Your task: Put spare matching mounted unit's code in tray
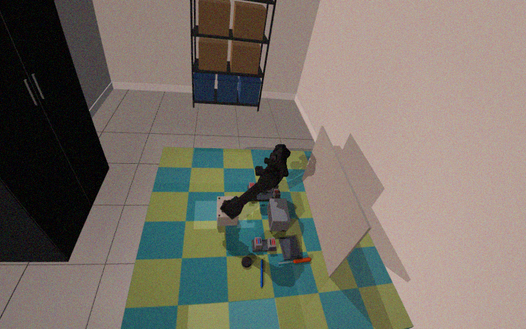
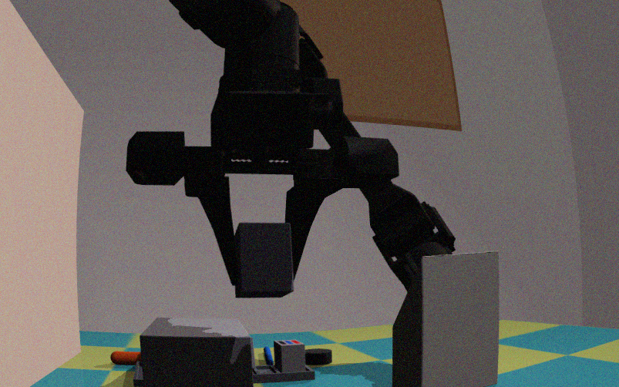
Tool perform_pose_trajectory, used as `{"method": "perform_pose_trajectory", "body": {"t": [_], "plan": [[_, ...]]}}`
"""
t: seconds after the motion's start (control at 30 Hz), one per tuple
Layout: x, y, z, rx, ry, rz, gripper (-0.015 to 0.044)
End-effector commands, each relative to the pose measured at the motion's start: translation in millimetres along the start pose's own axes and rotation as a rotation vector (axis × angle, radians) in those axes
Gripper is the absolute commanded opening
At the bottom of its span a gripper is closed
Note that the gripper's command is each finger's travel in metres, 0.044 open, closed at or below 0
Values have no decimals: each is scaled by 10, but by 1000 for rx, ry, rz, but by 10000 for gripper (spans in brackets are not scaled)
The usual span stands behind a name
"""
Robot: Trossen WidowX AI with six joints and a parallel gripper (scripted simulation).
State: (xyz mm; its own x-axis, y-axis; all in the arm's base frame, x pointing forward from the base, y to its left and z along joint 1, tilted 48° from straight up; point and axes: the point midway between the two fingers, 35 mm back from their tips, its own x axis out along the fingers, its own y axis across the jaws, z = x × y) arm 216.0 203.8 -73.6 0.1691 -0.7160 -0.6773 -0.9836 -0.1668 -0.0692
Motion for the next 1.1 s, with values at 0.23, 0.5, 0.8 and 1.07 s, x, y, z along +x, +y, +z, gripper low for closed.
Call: {"method": "perform_pose_trajectory", "body": {"t": [0.23,0.5,0.8,1.07], "plan": [[-228,-106,-128,-7,-12,9,0],[-268,-451,-628,-23,-38,18,0],[-266,-761,-1237,6,-60,21,0],[-269,-997,-1945,2,-56,8,0]]}}
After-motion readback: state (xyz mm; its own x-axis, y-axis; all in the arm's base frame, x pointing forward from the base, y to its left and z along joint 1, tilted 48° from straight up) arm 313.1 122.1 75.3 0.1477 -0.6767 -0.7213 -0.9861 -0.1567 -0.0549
